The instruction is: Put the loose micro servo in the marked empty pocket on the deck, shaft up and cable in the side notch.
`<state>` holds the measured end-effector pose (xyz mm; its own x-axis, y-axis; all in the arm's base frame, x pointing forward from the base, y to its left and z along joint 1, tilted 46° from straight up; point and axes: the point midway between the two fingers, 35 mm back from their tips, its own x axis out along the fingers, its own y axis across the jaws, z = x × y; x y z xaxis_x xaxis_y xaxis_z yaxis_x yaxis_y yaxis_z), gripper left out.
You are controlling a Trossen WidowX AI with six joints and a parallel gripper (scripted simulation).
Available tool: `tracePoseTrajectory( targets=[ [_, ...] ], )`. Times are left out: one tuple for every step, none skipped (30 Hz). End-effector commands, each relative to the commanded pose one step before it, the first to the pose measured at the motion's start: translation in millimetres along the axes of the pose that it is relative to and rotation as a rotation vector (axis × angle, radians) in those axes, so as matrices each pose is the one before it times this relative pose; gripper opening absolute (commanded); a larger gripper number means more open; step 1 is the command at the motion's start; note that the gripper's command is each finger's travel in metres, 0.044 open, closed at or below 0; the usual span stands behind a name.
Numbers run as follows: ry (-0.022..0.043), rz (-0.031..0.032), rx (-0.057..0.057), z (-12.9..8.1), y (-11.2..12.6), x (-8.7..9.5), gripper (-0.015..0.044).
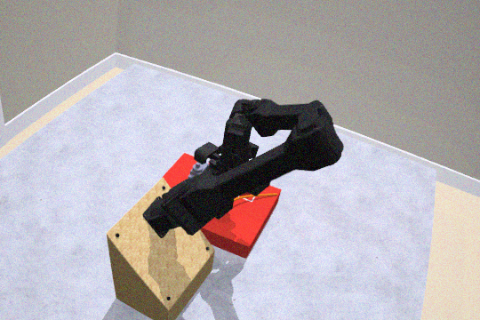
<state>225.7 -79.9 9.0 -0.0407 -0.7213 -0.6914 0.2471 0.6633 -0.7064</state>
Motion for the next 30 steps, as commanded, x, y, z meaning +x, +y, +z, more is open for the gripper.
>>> tracePoseTrajectory(
  targets=[
    [-0.01183,0.00791,0.0095,-0.51,-0.36,-14.6,0.0],
    [0.00004,-0.0001,0.0,-1.04,-0.1,-0.96,0.0],
    [0.00002,-0.00004,0.0,-0.59,-0.03,-0.35,0.0],
    [0.00001,0.0,0.0,-0.24,-0.03,0.0,0.0],
    [0.00001,0.0,0.0,-0.26,-0.08,0.0,0.0],
    [0.00001,0.0,0.0,-0.28,-0.11,0.0,0.0],
    [0.00001,-0.00001,0.0,-0.32,-0.15,0.0,0.0],
    [-0.00003,0.00001,0.0,0.58,0.22,-0.02,0.0],
    [-0.00005,0.00002,0.0001,1.21,0.47,-0.03,0.0],
    [-0.00007,0.00003,0.0001,1.56,0.6,-0.03,0.0],
    [-0.00009,0.00004,0.0001,2.03,0.79,-0.03,0.0],
    [-0.00012,0.00004,0.0001,2.64,1.04,-0.02,0.0],
    [-0.0001,0.00004,0.0001,2.35,0.94,0.0,0.0],
    [-0.00009,0.00003,0.0001,1.93,0.78,0.02,0.0],
    [-0.00006,0.00002,0.0001,1.28,0.52,0.02,0.0],
    [-0.00002,0.00001,0.0,0.45,0.18,0.01,0.0],
    [0.0,-0.00002,0.0,0.2,-0.71,0.0,0.0],
    [-0.00001,-0.00004,0.0,0.41,-1.46,0.0,0.0],
    [-0.00002,-0.00014,0.0,0.61,-2.34,0.0,0.0],
    [-0.00003,-0.00017,0.0,0.72,-2.77,0.0,0.0],
    [-0.00003,-0.00021,0.0,0.86,-3.31,0.0,0.0],
    [-0.00002,0.00004,0.0,1.16,-3.84,-0.01,0.0],
    [-0.00005,-0.00013,0.0,1.29,-4.62,0.0,0.0],
    [-0.00006,-0.00029,0.0,1.13,-4.38,0.0,0.0],
    [-0.00005,-0.00026,0.0,0.66,-2.73,0.0,0.0],
    [-0.00002,-0.0001,0.0,0.21,-0.91,0.0,0.0],
    [0.0,0.0,0.0,0.0,0.0,0.0,0.0],
    [0.0,0.0,-0.0053,0.0,0.0,0.0,0.0],
    [0.0,0.0,-0.011,0.0,0.0,0.0,0.0],
    [0.0,0.0,-0.0151,0.0,0.0,0.0,0.0]
  ],
)
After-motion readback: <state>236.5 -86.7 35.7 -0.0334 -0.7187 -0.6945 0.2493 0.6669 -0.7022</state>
